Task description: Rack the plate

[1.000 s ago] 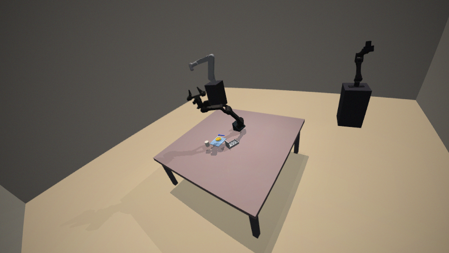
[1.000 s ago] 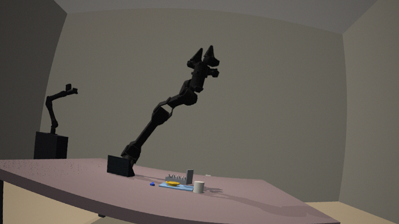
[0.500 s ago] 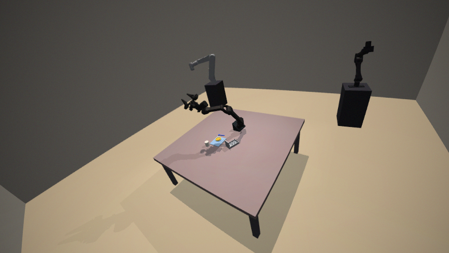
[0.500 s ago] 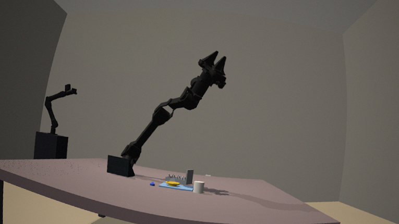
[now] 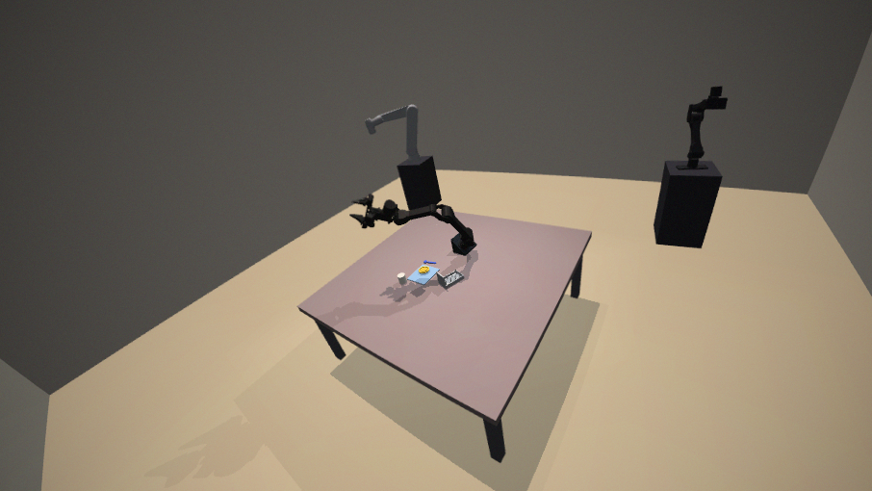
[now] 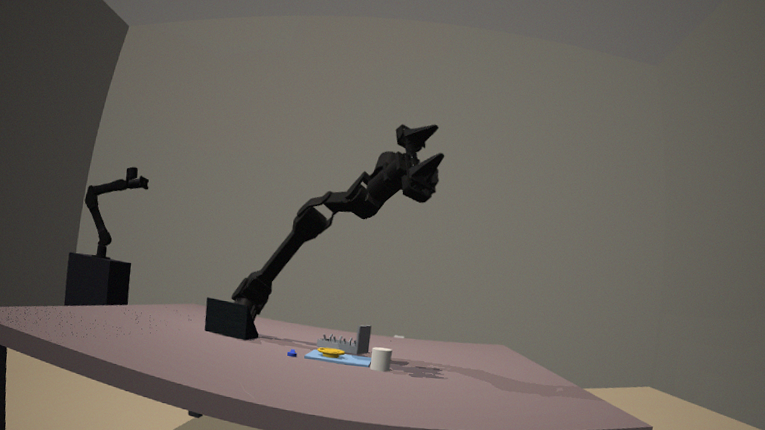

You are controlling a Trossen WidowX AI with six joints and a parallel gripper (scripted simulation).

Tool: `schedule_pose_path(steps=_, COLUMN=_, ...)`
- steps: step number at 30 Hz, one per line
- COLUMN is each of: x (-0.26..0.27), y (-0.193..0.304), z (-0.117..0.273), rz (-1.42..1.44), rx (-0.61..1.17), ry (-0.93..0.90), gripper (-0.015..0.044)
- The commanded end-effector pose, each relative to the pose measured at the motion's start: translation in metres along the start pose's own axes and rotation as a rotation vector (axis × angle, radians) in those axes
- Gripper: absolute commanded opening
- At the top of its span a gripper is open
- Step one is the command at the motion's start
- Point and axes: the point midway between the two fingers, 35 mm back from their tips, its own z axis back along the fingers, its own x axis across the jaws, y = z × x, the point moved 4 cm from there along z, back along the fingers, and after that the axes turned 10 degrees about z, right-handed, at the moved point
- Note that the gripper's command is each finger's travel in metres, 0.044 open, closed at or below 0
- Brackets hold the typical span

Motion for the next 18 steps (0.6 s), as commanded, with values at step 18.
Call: schedule_pose_path(steps=18, x=0.105, y=-0.033, z=0.058, rz=-0.122, rx=-0.118, ry=-0.643, gripper=0.04)
